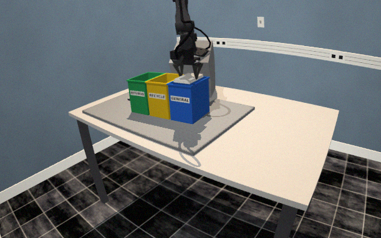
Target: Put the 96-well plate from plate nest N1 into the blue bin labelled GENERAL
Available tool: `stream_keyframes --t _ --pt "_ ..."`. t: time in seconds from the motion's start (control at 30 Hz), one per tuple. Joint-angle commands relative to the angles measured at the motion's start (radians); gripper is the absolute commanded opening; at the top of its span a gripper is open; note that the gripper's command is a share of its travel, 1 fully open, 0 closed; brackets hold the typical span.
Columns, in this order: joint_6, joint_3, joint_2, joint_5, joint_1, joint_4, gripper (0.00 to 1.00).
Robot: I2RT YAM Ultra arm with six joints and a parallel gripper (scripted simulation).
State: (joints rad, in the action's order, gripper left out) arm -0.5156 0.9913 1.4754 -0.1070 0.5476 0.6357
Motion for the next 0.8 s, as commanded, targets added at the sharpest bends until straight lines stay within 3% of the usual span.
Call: stream_keyframes --t 0.0,0.27,0.77 --pt "0.009 -0.002 -0.029 0.003 -0.002 -0.038 0.0" --pt "0.002 0.039 -0.024 0.0 0.006 0.004 0.0" --pt "0.001 0.01 -0.027 0.0 0.008 -0.006 0.0"
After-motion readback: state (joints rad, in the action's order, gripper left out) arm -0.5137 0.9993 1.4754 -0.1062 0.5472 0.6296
